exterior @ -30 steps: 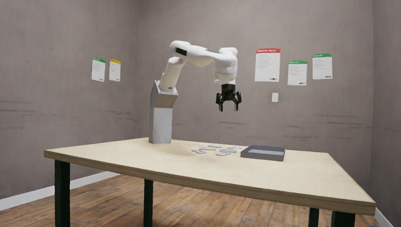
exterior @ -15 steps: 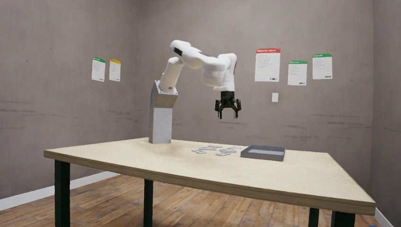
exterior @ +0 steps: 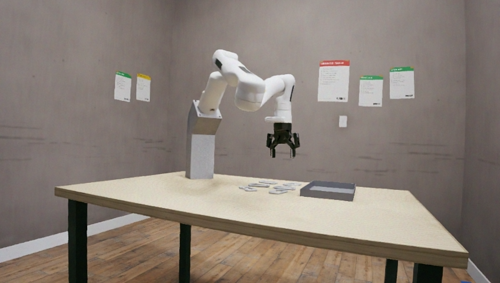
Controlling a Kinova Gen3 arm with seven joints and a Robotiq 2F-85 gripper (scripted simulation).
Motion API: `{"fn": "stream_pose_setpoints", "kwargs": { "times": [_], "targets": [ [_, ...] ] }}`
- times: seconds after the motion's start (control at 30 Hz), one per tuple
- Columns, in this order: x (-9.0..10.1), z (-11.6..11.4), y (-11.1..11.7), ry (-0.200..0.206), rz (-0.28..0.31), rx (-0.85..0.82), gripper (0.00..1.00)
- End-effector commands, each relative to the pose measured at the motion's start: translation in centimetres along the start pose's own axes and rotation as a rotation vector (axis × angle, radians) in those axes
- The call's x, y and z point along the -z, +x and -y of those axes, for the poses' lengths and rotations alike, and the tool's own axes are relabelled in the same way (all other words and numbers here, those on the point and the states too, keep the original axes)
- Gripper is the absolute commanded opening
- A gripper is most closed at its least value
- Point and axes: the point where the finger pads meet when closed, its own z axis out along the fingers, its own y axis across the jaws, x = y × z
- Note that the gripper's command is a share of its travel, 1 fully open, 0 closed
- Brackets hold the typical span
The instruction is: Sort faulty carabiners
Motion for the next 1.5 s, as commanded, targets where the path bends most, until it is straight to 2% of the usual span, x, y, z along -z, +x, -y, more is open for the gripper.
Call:
{"fn": "stream_pose_setpoints", "kwargs": {
  "times": [0.0,0.23,0.27,0.8,0.83,1.37,1.4,1.47],
  "targets": [
    [-1.8,-0.5,1.6,-0.032,-0.010,-0.031,1.00],
    [-1.8,-0.5,1.6,-0.032,-0.010,-0.031,1.00],
    [-5.9,-0.6,2.5,-0.036,-0.013,-0.036,1.00],
    [-5.9,-0.6,2.5,-0.036,-0.013,-0.036,1.00],
    [-10.9,-0.7,2.5,-0.037,-0.012,-0.036,1.00],
    [-10.9,-0.7,2.5,-0.037,-0.012,-0.036,1.00],
    [-13.4,-0.8,2.6,-0.037,-0.014,-0.037,1.00],
    [-13.4,-0.8,2.6,-0.037,-0.014,-0.037,1.00]
  ]
}}
